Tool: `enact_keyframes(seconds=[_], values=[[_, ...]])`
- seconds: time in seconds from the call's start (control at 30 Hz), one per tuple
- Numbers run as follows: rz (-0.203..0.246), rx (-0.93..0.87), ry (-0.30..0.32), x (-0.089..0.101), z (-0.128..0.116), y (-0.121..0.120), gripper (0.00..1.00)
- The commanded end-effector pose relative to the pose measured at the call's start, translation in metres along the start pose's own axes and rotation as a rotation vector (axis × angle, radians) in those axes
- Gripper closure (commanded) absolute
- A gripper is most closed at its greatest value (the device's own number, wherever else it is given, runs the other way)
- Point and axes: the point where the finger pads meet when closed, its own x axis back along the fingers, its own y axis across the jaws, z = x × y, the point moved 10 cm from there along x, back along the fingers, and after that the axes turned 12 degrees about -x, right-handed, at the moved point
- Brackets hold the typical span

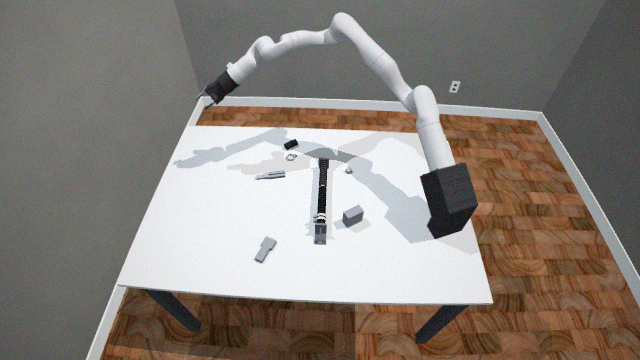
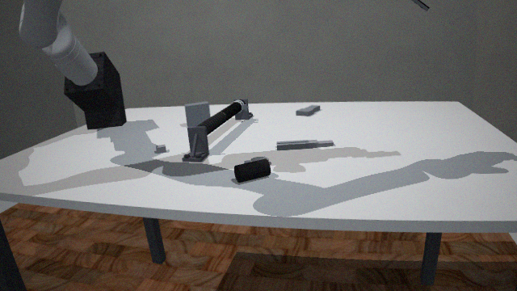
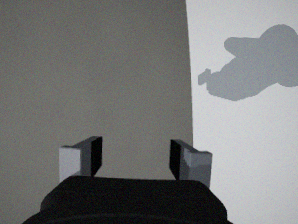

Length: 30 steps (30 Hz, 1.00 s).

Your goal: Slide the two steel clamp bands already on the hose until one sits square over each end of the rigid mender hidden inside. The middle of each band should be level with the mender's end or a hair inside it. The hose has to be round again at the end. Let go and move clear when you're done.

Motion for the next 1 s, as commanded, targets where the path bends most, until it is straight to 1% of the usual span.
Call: enact_keyframes(seconds=[0.0,0.53,0.57,0.67,0.77,0.87,0.97], values=[[0.003,0.000,-0.002,0.001,-0.001,-0.001,0.00],[0.003,0.000,-0.002,0.001,-0.001,-0.001,0.00],[0.003,0.000,-0.002,0.001,-0.001,-0.001,1.00],[-0.003,-0.003,-0.003,0.000,-0.004,0.001,1.00],[-0.026,-0.014,-0.007,-0.004,-0.013,0.010,1.00],[-0.073,-0.035,-0.015,-0.010,-0.033,0.029,1.00],[-0.146,-0.065,-0.021,-0.018,-0.064,0.059,1.00]])
